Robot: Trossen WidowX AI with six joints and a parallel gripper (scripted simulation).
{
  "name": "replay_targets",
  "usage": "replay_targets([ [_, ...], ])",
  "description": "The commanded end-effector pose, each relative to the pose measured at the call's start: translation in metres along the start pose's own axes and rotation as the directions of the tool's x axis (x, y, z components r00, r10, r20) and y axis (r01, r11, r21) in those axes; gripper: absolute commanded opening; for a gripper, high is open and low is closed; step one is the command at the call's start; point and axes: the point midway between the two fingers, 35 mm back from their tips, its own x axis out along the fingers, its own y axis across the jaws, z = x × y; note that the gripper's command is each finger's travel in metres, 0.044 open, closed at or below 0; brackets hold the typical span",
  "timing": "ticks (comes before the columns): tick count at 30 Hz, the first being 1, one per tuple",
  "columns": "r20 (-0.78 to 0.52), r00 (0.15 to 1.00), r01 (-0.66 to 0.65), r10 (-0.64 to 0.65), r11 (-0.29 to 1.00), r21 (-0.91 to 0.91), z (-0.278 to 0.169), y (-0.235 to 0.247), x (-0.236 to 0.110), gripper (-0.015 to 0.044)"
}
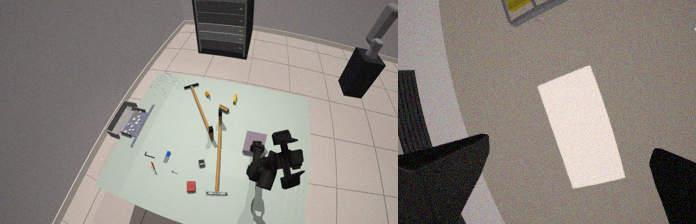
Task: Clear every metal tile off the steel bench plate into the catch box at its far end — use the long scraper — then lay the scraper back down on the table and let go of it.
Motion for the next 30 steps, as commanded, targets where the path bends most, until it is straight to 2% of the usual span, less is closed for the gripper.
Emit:
replay_targets([
  [1,0.003,1.0,0.002,-0.002,1.0,-0.01,0.0,-0.003,0.002,0.044],
  [15,0.013,0.967,0.251,-0.255,0.94,-0.232,0.022,-0.092,-0.004,0.044],
  [30,0.007,0.846,0.476,-0.534,0.748,-0.463,0.042,-0.195,-0.036,0.044],
])
